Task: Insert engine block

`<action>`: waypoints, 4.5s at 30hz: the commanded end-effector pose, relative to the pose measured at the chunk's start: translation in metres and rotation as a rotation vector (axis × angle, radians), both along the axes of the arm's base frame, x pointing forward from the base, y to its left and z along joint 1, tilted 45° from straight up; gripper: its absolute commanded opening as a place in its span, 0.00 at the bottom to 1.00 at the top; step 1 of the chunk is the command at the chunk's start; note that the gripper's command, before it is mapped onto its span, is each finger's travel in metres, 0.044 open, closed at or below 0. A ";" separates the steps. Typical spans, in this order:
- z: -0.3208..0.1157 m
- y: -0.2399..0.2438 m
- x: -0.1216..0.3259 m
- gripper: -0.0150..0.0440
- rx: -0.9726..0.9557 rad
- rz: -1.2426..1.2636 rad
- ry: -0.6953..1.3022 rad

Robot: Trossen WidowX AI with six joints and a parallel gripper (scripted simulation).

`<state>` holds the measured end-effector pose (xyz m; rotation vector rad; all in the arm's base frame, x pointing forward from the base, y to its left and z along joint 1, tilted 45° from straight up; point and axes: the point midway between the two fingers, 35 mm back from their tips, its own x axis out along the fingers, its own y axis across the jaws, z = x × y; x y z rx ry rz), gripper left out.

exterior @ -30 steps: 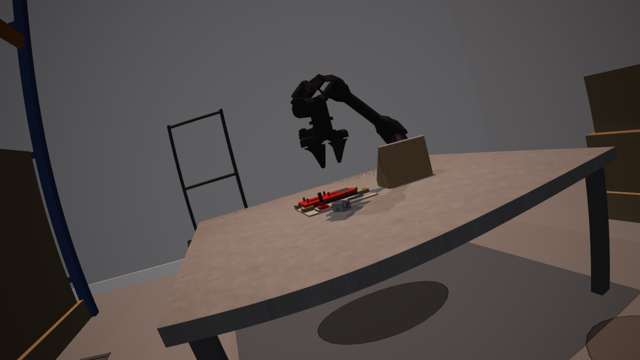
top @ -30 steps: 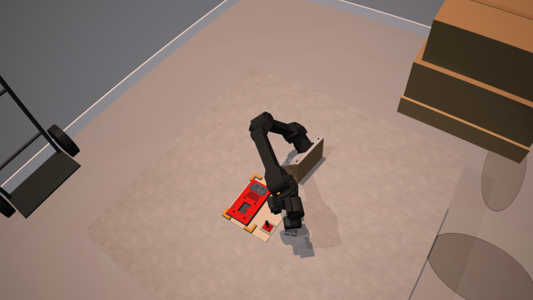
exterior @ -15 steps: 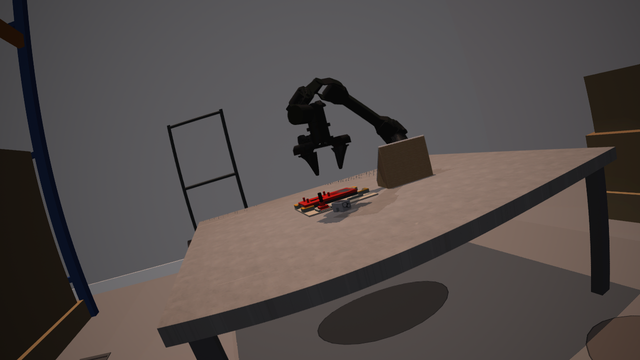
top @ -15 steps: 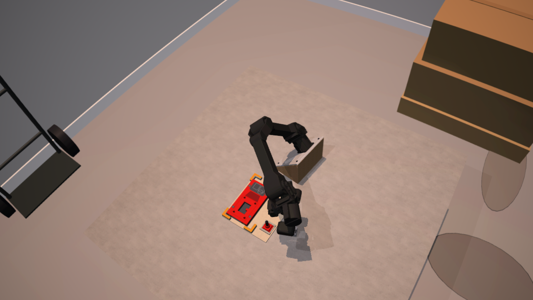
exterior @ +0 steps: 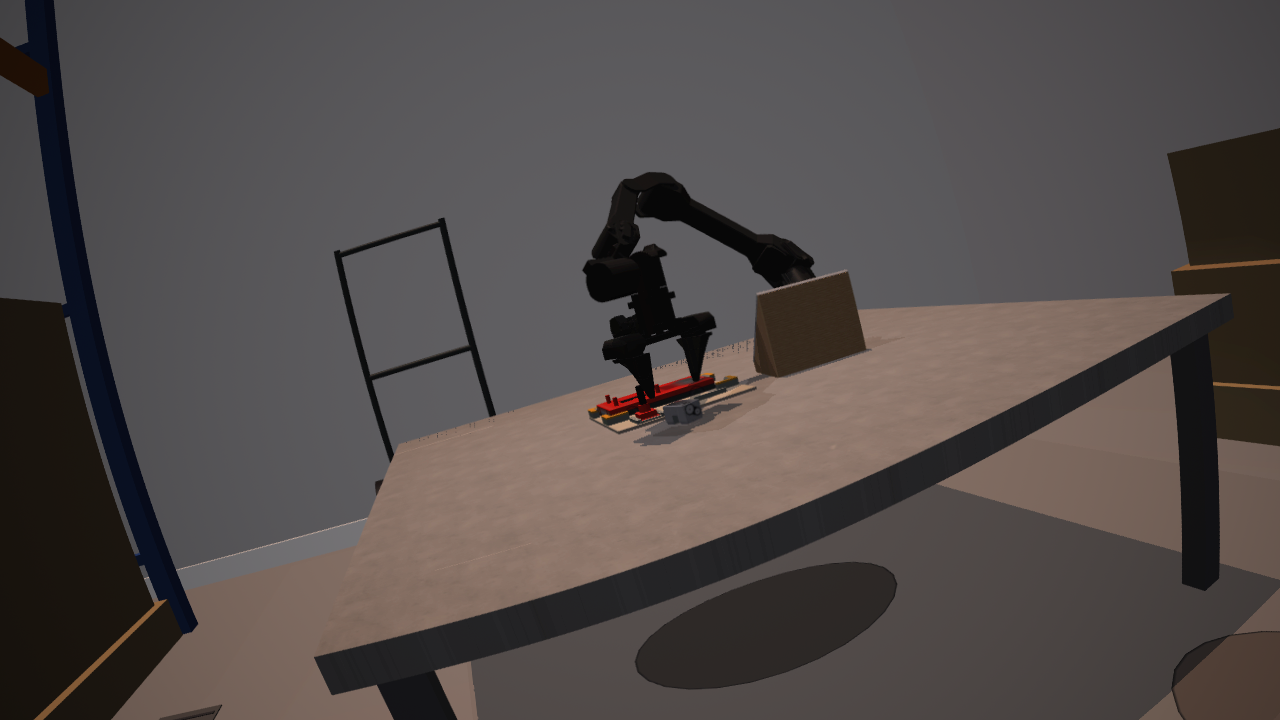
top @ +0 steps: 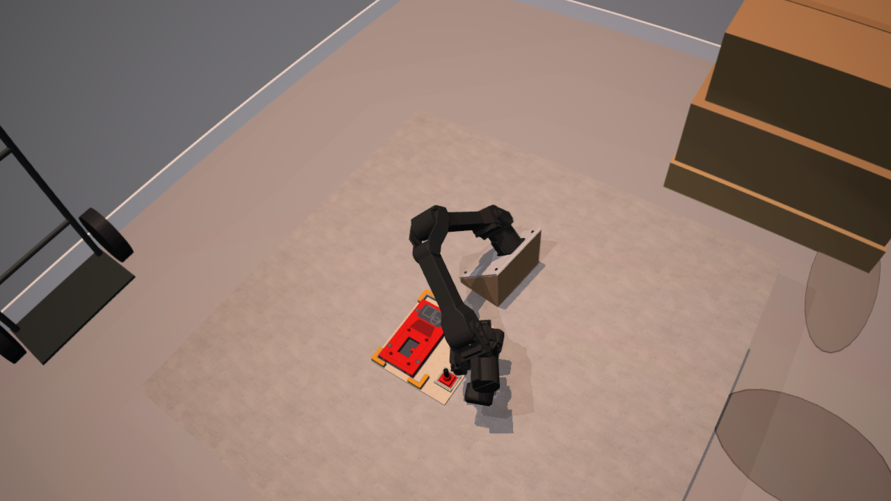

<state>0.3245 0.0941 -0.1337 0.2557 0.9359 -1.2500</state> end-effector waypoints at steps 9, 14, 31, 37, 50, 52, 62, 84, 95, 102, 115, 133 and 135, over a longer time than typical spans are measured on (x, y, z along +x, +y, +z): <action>-0.012 -0.015 -0.003 1.00 -0.009 0.001 0.010; -0.018 -0.020 -0.003 1.00 -0.010 0.001 0.010; -0.023 -0.025 -0.003 0.56 -0.010 0.001 0.010; -0.023 -0.025 -0.003 0.45 -0.010 0.001 0.010; -0.006 -0.006 0.000 0.25 -0.006 0.002 0.010; -0.002 -0.001 0.000 0.25 -0.005 0.002 0.010; 0.019 0.022 -0.001 0.25 -0.002 0.002 0.010; 0.065 0.065 -0.009 0.25 -0.004 0.001 0.012; 0.076 0.044 0.004 0.25 0.007 0.100 0.105; 0.085 0.026 0.014 0.25 0.013 0.180 0.178; 0.102 -0.008 0.029 0.25 0.018 0.329 0.311; 0.126 -0.059 0.041 0.25 0.009 0.528 0.496; 0.129 -0.065 0.042 0.25 0.007 0.550 0.517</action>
